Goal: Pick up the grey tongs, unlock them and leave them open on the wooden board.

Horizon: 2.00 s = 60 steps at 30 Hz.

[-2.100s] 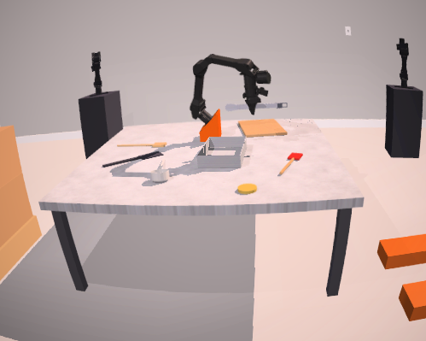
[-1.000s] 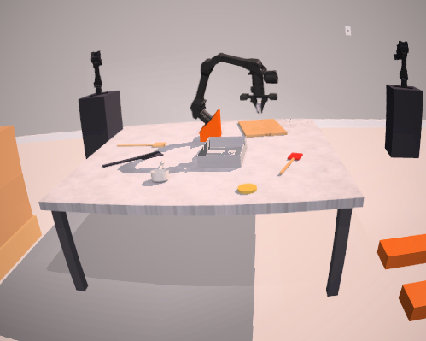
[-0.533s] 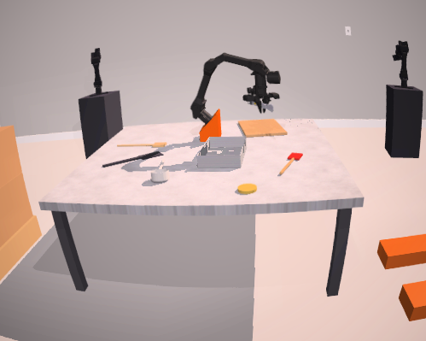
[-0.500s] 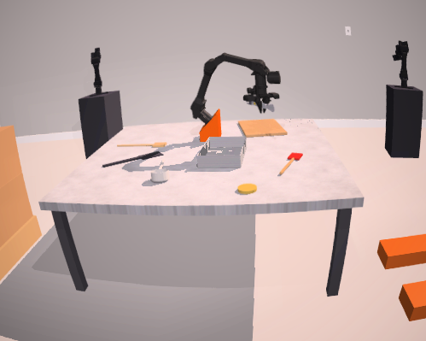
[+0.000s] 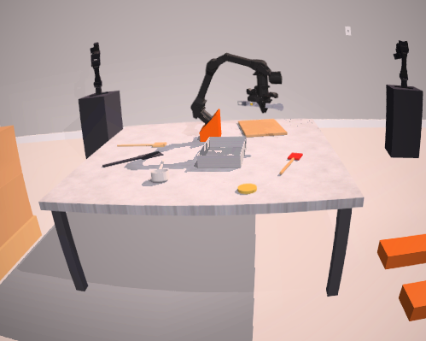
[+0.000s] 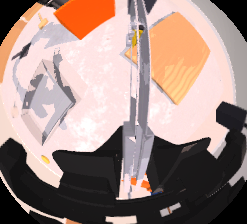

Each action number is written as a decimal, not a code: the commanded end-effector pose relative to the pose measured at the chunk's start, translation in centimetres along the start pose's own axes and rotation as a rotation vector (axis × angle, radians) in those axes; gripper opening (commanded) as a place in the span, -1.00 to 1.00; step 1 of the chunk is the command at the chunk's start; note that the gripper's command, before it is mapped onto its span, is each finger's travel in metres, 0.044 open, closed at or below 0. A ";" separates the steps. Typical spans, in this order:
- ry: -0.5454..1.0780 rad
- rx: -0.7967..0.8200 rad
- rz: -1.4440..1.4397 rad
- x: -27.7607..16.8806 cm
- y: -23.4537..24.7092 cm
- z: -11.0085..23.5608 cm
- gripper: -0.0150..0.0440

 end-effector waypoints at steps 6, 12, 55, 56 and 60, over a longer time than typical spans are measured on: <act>0.012 -0.018 -0.066 2.3 -2.4 0.9 -1.00; 0.016 -0.031 -0.163 5.5 -5.0 1.6 -1.00; -0.020 -0.007 -0.665 25.5 -13.6 0.3 -1.00; -0.031 -0.005 -0.664 25.4 -13.6 0.3 -1.00; -0.144 0.020 -0.651 24.3 -13.1 -0.3 -1.00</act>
Point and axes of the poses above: the point midway between the two fingers, 35 mm back from their tips, its own z axis back along the fingers, its own y axis across the jaws, x = y × z, the point moved 8 cm from there along z, back along the fingers, and after that the axes turned 9 degrees about -z, right-handed, at the moved point
